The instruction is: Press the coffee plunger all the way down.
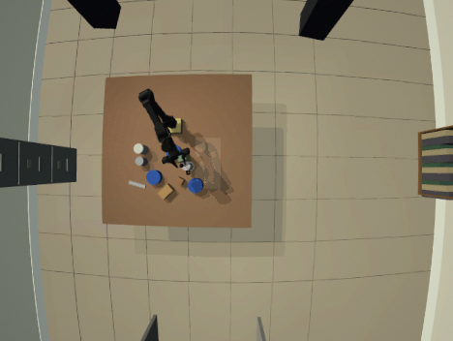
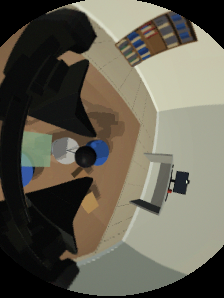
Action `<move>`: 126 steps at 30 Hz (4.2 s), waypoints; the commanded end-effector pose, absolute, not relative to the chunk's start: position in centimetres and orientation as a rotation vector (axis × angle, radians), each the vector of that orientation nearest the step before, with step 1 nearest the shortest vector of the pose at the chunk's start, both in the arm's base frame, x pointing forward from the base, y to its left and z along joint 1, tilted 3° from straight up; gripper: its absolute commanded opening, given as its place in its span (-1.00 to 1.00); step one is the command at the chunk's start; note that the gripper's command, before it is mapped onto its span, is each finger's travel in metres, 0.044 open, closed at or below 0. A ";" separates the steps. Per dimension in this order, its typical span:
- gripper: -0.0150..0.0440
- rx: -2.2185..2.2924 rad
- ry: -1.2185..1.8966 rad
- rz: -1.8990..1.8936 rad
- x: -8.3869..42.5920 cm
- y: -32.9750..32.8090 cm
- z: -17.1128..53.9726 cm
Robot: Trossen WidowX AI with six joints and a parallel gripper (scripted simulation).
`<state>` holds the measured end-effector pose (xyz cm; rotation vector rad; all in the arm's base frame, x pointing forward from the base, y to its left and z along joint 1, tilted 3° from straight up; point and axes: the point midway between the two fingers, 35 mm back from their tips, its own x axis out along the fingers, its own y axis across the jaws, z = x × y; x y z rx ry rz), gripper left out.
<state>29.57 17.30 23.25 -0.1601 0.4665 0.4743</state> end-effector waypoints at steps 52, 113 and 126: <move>-0.10 -0.165 0.468 0.479 30.7 17.7 17.0; -0.10 -0.165 0.466 0.479 33.2 18.8 14.3; -0.10 -0.164 0.466 0.479 33.4 18.9 14.4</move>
